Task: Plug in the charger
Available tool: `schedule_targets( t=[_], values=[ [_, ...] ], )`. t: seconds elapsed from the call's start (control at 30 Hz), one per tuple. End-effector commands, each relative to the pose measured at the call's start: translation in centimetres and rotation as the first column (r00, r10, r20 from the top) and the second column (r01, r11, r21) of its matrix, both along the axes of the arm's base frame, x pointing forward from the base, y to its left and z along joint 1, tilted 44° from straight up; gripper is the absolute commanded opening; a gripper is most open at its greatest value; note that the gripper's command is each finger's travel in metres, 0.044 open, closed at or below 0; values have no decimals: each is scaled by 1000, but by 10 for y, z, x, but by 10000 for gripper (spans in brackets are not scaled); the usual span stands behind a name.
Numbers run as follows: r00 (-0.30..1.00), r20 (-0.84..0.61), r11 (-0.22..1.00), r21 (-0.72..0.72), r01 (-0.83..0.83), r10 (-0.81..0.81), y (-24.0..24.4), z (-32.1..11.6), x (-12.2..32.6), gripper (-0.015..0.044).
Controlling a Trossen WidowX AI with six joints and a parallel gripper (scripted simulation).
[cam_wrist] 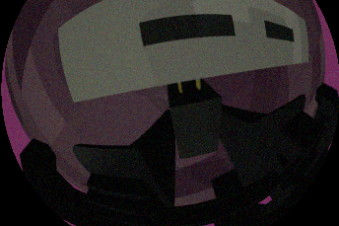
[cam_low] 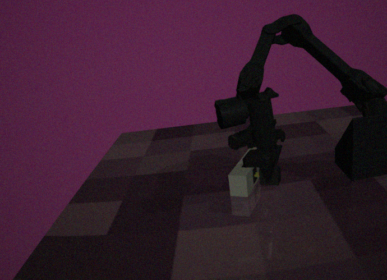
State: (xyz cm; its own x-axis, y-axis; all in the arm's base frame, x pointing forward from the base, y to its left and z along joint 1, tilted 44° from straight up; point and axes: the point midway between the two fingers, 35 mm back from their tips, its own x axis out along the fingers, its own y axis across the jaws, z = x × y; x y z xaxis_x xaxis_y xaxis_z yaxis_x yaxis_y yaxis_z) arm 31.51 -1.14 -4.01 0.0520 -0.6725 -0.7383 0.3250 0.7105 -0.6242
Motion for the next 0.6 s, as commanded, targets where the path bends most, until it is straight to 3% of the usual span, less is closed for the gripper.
schedule_targets(
  t=[0.0, 0.57],
  values=[
    [1000, -1, 1000, 0, -4, 4, 0, 1, 3, 0],
    [1000, -1, 1000, 0, -4, 4, 0, 2, 6, 0]
  ],
)
